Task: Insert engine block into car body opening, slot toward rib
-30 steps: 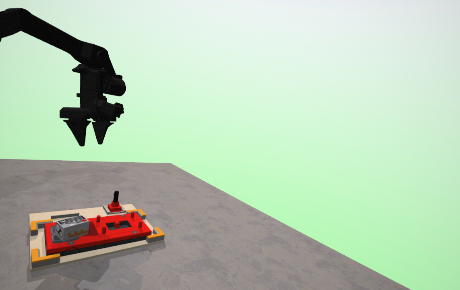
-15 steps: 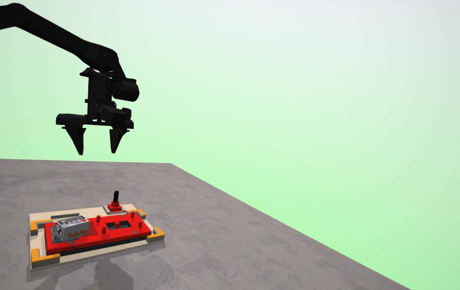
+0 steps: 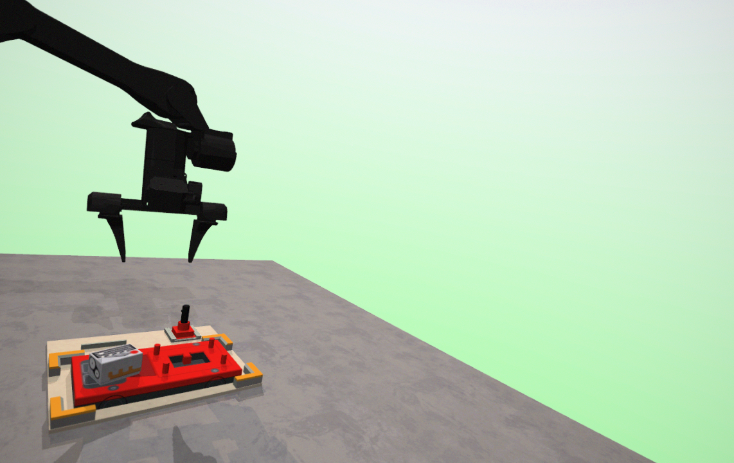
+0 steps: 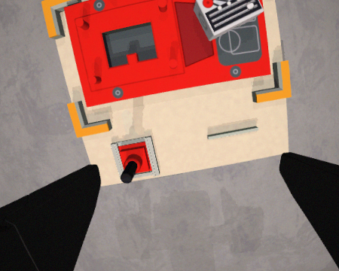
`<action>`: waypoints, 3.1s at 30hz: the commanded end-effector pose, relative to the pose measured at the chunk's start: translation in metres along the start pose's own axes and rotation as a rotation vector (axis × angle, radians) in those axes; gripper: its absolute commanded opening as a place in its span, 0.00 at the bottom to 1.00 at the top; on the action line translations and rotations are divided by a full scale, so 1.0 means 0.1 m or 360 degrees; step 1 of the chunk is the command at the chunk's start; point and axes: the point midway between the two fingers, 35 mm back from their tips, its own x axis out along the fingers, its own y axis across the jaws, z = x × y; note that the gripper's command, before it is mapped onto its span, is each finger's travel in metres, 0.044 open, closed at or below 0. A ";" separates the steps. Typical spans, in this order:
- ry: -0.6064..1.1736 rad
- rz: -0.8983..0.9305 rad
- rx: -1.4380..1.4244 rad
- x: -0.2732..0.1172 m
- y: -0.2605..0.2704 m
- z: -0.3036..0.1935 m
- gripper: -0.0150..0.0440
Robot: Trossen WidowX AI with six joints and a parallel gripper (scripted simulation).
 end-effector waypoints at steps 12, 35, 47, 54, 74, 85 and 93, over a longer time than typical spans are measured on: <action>0.0042 -0.0064 0.0846 0.18 -0.17 0.52 1.00; 0.0066 -0.0139 0.1794 0.38 -0.42 1.04 1.00; 0.0065 -0.0139 0.1794 0.73 -0.48 1.03 1.00; 0.0065 -0.0139 0.1794 0.88 -0.48 1.02 1.00; 0.0065 -0.0139 0.1794 1.11 -0.48 1.00 1.00; 0.0065 -0.0139 0.1794 1.15 -0.49 0.99 0.82; 0.0065 -0.0139 0.1794 1.15 -0.49 0.99 0.50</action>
